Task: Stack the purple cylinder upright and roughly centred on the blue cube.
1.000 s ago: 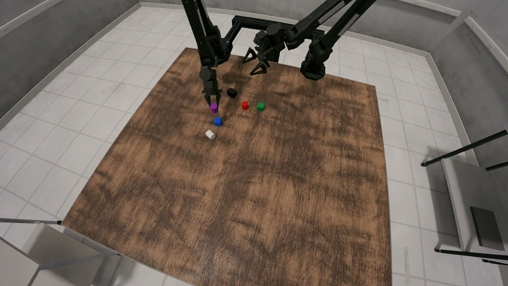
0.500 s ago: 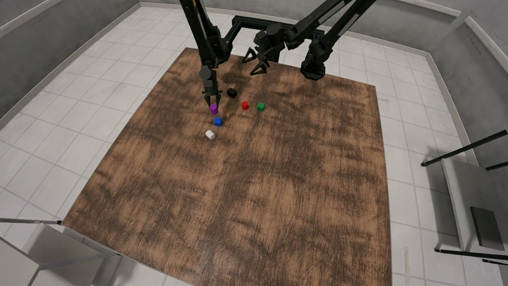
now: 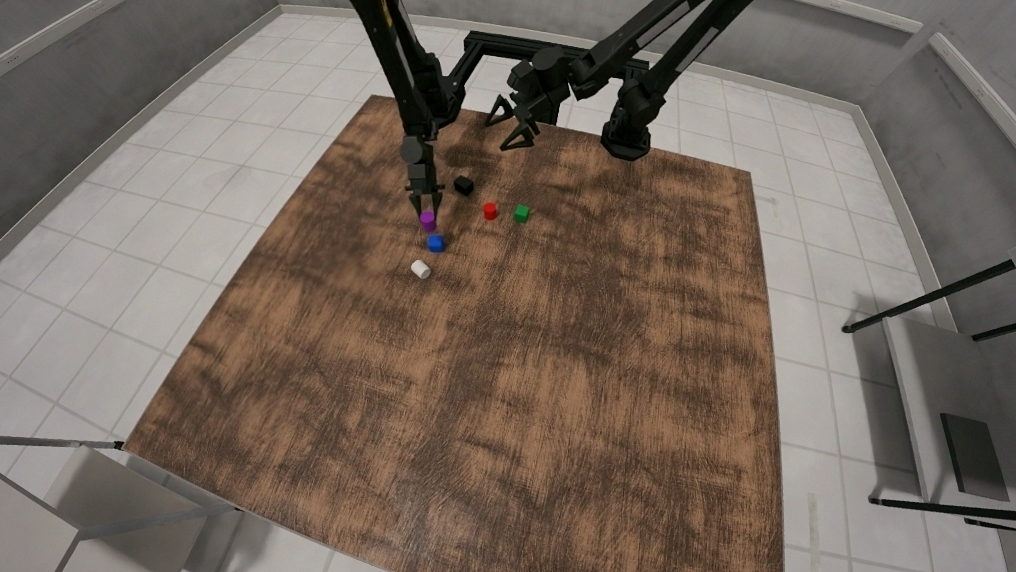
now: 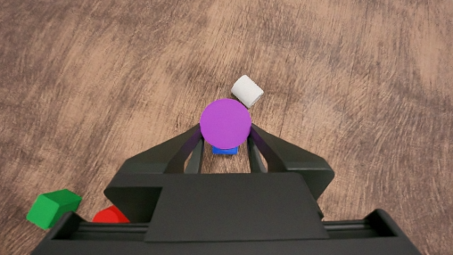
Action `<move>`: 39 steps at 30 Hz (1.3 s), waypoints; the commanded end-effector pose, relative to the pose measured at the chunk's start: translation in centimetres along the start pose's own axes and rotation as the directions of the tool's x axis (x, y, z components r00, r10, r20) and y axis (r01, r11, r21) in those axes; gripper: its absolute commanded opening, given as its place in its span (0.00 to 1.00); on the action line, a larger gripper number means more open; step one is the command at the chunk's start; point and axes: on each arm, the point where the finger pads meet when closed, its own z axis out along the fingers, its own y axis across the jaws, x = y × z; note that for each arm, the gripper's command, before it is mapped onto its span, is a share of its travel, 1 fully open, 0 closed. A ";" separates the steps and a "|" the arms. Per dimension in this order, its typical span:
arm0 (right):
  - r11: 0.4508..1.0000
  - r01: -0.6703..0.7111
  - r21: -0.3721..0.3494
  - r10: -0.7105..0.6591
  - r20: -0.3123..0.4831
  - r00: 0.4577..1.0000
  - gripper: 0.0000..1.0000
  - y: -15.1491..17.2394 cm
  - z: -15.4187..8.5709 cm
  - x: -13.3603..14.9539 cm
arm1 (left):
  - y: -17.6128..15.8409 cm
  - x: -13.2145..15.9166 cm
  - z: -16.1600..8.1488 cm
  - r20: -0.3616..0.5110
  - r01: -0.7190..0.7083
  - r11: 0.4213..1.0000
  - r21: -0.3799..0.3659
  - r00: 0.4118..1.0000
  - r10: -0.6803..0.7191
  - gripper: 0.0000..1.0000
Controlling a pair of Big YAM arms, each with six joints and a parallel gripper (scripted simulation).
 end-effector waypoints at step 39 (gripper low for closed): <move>1.000 0.006 0.004 -0.006 0.008 1.000 0.33 -0.2 4.2 4.9 | 0.0 -0.7 0.0 0.018 -0.010 1.000 0.000 1.000 0.010 1.00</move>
